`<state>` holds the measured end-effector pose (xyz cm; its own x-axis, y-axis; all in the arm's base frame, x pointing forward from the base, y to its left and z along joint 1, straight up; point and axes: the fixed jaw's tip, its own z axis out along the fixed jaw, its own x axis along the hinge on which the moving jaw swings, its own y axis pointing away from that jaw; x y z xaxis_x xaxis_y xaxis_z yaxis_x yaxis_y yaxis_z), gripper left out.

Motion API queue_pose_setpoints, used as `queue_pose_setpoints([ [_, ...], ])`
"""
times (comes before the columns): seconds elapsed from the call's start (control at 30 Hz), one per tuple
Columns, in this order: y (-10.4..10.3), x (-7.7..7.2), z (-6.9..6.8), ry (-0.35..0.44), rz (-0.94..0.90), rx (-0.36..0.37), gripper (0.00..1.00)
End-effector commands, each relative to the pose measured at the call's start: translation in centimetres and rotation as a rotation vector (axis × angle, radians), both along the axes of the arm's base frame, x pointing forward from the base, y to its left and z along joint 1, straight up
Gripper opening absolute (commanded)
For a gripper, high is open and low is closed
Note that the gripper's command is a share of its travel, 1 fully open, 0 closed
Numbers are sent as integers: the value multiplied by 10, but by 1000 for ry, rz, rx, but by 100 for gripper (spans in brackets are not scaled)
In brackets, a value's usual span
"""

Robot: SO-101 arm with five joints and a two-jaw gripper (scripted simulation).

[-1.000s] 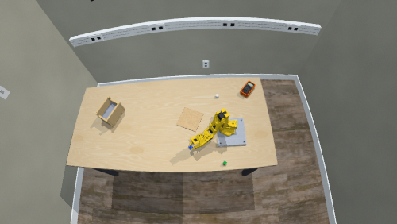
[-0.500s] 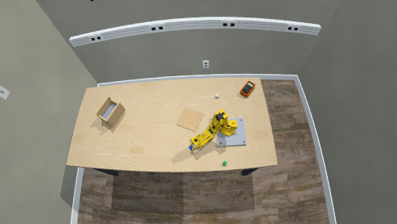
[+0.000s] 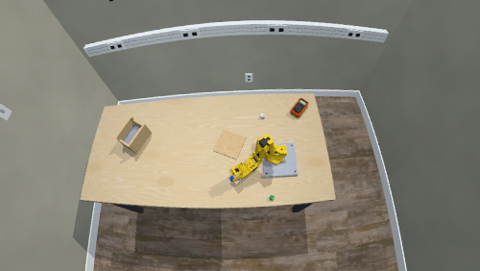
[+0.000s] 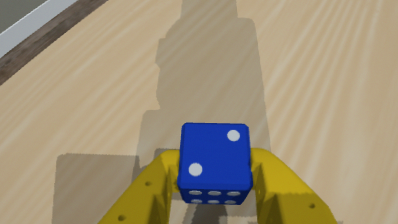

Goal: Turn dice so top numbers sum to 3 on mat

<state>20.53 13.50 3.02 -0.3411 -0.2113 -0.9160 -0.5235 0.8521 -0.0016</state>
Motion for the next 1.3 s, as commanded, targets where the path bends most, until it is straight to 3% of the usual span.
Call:
queue_pose_setpoints([
  [0.0, 2, 0, 0, -15, 10, 0, 0],
  [1.27, 2, 0, -11, -15, 10, 0, 0],
])
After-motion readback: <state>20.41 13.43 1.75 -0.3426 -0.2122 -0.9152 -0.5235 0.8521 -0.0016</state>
